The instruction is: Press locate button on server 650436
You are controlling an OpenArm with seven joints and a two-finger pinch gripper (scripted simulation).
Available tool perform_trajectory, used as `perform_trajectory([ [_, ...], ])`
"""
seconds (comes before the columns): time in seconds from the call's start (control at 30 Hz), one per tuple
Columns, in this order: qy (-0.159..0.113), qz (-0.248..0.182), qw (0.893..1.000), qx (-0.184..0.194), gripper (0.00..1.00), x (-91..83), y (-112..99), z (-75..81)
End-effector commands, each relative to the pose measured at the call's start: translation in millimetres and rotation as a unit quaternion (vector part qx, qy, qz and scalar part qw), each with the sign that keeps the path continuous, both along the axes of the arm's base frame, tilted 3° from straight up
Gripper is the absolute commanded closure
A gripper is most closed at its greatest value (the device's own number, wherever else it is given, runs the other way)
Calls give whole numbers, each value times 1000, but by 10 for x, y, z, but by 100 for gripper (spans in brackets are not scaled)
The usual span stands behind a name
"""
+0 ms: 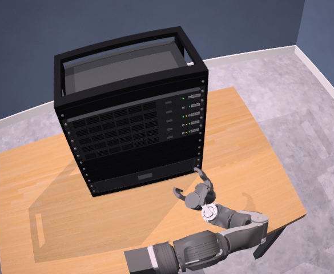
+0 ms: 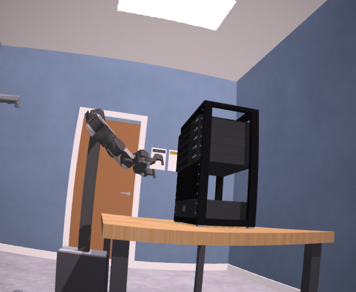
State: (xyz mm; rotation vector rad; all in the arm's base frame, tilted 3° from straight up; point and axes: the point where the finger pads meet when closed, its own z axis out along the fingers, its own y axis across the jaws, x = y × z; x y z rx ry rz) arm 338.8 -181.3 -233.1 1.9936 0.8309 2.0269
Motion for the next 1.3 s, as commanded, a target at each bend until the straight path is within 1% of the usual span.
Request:
perform_trajectory([
  [0.0,6,0,1000,6,40,3,3,-3],
  [0.23,16,-46,996,71,40,104,-201,144],
  [0.5,23,-85,986,144,40,164,-410,292],
  [0.57,23,-85,986,144,40,164,-410,292],
  [0.8,26,-106,974,199,40,182,-560,403],
  [1.03,26,-119,963,242,40,181,-674,492],
  [1.13,25,-120,961,247,40,180,-687,503],
  [1.27,25,-124,956,264,40,176,-732,539],
])
